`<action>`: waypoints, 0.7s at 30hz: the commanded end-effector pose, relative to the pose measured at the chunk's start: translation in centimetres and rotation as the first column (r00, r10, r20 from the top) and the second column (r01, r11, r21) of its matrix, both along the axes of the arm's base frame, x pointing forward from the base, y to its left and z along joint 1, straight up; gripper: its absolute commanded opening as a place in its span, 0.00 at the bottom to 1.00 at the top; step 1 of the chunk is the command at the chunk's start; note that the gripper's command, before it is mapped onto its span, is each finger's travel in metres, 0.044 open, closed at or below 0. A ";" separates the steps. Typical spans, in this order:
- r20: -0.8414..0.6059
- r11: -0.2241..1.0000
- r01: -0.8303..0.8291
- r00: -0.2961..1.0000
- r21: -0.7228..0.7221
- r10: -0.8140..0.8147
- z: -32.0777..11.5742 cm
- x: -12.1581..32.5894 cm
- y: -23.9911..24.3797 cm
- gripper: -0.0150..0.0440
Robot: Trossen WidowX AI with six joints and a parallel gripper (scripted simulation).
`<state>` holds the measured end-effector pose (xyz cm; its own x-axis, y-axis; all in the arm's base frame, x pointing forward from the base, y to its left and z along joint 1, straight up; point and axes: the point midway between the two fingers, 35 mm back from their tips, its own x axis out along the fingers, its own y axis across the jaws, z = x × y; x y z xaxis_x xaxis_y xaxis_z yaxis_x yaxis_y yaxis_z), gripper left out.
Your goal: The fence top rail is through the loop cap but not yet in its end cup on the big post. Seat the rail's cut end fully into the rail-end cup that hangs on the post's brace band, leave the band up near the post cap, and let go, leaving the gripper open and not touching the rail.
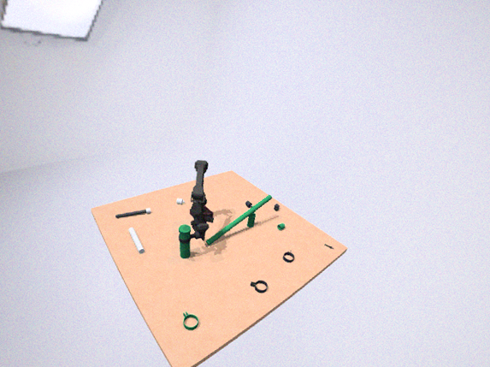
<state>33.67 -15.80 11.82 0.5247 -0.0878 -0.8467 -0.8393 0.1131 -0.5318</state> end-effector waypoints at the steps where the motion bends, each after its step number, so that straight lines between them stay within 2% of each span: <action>1: -0.004 1.000 0.006 1.000 0.001 -0.006 -0.6 0.2 0.0 1.00; 2: -0.004 1.000 0.006 1.000 0.001 -0.006 -0.7 0.2 0.0 1.00; 14: -0.004 1.000 0.006 1.000 0.001 -0.006 -0.7 0.2 0.0 0.47; 17: -0.004 1.000 0.006 1.000 0.001 -0.006 -0.7 0.2 0.0 0.43; 21: -0.004 1.000 -0.023 1.000 0.000 0.023 -0.7 0.0 0.0 0.25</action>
